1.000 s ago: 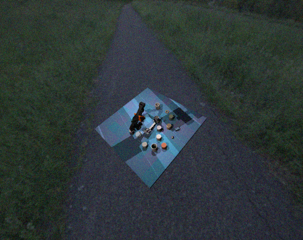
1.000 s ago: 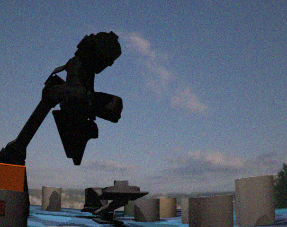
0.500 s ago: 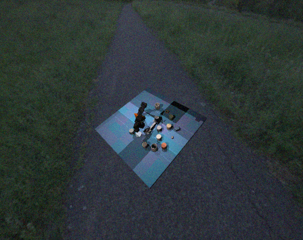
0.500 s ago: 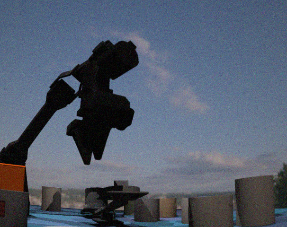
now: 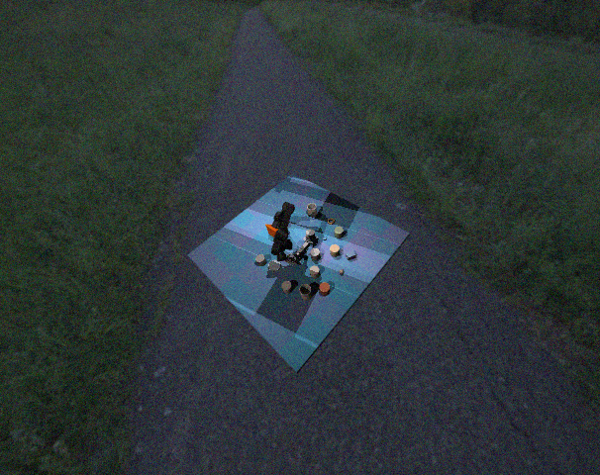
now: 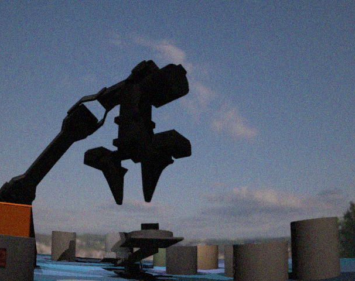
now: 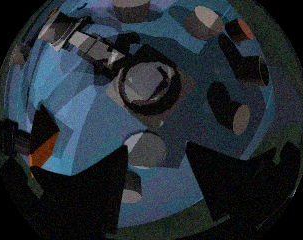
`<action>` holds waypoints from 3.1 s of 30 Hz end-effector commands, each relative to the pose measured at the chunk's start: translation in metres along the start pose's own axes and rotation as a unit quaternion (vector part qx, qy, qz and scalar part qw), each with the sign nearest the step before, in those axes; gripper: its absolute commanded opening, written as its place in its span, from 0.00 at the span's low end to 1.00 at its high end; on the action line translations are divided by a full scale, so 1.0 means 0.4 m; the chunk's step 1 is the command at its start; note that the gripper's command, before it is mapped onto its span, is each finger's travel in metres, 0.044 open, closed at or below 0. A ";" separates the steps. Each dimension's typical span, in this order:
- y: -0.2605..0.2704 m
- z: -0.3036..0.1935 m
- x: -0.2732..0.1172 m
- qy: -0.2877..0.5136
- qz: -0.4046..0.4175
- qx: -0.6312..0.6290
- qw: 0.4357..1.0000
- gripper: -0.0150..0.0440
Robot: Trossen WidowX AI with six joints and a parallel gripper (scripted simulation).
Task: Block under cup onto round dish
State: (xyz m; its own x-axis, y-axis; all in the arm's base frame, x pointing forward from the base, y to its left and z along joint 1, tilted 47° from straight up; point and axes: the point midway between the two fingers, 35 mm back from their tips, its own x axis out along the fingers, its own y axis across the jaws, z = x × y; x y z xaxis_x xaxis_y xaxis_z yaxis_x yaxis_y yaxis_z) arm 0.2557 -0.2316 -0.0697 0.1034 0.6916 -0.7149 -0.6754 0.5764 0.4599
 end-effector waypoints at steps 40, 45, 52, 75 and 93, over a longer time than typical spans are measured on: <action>0.006 0.141 0.075 -0.016 0.011 -0.300 0.954 0.69; 0.007 0.141 0.095 -0.016 0.011 -0.300 0.954 0.69; 0.009 0.142 0.123 -0.016 0.011 -0.300 0.954 0.69; -0.002 0.141 0.053 -0.018 0.008 -0.284 0.958 0.25; 0.001 0.124 -0.103 -0.022 0.003 -0.252 0.967 0.25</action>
State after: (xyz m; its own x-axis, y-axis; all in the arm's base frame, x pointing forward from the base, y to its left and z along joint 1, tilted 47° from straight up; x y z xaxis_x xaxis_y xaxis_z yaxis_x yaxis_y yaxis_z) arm 0.2902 -0.2360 -0.0129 0.1288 0.7185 -0.6836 -0.9447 0.2986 0.1359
